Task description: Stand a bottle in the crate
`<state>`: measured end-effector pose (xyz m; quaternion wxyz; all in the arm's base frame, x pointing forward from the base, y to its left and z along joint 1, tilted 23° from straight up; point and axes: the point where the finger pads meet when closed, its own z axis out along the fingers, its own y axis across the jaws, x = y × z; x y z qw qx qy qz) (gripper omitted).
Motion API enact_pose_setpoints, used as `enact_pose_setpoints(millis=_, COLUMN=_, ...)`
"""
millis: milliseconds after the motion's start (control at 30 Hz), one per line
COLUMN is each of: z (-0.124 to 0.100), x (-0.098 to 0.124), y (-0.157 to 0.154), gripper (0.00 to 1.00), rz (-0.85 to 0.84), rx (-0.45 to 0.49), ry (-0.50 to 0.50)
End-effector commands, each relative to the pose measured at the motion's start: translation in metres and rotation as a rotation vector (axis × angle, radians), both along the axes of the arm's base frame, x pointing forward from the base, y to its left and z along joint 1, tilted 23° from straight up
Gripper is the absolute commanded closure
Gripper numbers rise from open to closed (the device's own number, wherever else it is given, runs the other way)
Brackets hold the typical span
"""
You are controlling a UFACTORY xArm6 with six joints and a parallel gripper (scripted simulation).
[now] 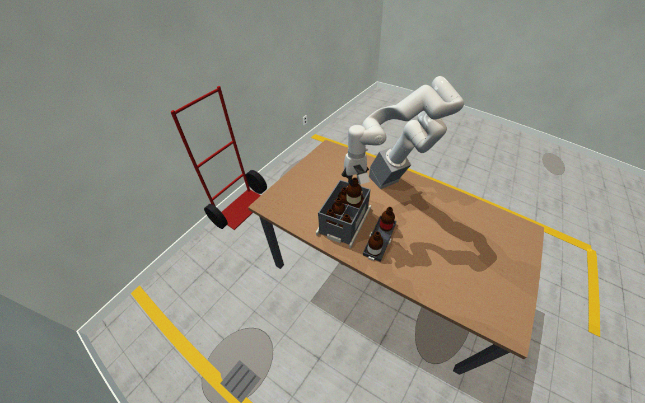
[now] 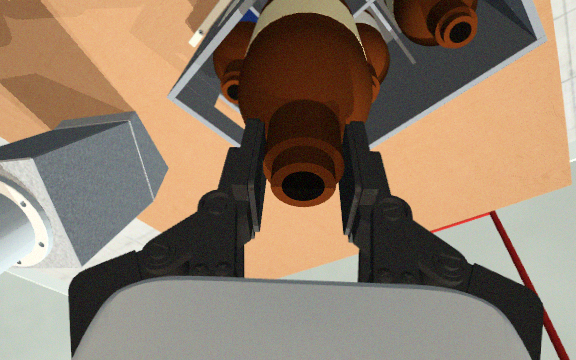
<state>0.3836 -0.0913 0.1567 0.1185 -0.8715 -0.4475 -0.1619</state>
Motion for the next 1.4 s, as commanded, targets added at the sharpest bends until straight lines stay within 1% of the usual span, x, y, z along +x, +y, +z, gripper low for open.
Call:
enact_pose_setpoints(millis=0, z=0.001, x=0.001, y=-0.001, gripper=1.0, rz=-0.001, rx=-0.002, ry=-0.004)
enact_pose_setpoints(millis=633, z=-0.006, x=0.003, y=0.002, gripper=1.0, rz=-0.001, rx=-0.002, ry=-0.004)
enact_pose_setpoints(millis=1367, z=-0.028, x=0.007, y=0.009, gripper=1.0, rz=-0.001, rx=-0.002, ry=-0.004)
